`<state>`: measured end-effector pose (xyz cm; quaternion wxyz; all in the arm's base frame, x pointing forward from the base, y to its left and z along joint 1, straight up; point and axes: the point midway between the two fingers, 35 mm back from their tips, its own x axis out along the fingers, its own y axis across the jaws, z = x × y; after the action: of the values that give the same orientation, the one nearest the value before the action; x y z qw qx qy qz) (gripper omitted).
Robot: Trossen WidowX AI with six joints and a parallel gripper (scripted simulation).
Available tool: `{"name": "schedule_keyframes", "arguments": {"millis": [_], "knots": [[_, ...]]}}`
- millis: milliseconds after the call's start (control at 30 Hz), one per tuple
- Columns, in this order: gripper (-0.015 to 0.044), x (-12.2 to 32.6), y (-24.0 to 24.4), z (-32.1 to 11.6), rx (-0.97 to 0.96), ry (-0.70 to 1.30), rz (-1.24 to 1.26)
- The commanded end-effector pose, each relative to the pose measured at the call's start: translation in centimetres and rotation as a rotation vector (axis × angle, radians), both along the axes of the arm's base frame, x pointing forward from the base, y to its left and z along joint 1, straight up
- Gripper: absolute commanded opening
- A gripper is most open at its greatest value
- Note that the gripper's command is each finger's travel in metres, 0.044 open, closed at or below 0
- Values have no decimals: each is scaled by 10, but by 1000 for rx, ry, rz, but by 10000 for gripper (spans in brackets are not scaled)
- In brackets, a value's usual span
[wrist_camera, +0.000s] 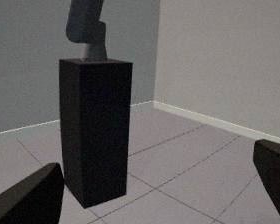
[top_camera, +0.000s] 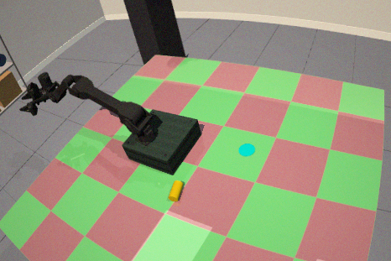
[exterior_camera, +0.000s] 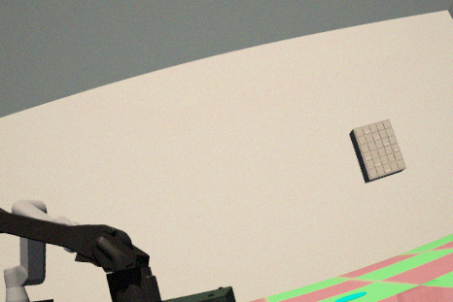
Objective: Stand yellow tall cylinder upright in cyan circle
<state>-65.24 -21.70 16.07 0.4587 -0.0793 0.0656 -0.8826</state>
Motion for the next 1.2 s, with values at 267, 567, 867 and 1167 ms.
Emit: {"name": "schedule_keyframes", "arguments": {"millis": [267,567,867,1167], "knots": [[309,28,-67,2,-19,-118,64],[309,85,-158,3,-21,-290,152],[309,161,-237,0,28,-437,255],[309,258,-303,-6,112,-581,357]]}}
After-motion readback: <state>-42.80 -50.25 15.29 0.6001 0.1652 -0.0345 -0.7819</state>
